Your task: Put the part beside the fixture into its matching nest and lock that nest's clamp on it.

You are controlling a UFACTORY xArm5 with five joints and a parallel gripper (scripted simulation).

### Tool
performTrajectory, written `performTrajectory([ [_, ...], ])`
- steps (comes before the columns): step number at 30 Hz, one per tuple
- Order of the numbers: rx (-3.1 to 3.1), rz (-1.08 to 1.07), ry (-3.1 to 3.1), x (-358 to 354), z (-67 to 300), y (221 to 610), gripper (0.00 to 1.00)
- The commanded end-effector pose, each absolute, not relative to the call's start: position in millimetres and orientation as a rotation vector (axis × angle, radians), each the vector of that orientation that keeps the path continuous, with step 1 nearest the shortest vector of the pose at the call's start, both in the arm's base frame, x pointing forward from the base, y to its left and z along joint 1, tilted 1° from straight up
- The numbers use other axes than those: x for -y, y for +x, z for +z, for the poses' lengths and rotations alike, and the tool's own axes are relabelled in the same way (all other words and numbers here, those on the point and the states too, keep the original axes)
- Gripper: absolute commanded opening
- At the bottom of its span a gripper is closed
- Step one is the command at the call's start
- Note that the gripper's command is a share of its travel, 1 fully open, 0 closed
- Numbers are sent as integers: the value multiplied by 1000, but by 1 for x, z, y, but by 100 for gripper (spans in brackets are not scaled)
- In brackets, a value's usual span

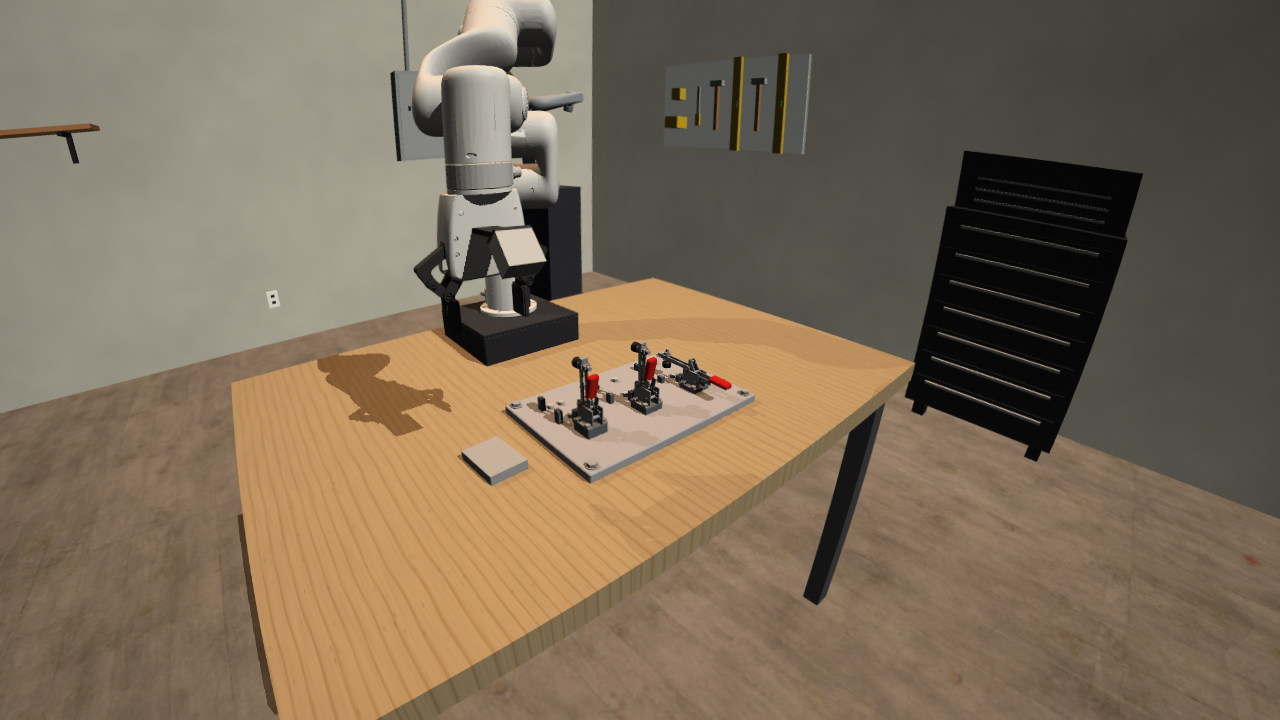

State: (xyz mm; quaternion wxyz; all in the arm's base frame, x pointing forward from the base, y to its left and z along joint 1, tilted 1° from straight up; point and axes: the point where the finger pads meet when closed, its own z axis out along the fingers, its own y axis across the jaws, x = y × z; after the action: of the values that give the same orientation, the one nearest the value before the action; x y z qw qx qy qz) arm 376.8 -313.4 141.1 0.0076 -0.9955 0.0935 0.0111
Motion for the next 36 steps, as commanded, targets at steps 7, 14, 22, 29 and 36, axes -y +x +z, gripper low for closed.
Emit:
performTrajectory([
  [7, -292, 30, -3114, 332, 142, 378, 100],
  [14, -292, 30, -3114, 333, 142, 378, 100],
  [22, -292, 30, -3114, 333, 142, 378, 100],
  [29, -283, 30, -3114, 333, 142, 378, 100],
  [36, -169, 30, -3122, 333, 142, 378, 100],
])
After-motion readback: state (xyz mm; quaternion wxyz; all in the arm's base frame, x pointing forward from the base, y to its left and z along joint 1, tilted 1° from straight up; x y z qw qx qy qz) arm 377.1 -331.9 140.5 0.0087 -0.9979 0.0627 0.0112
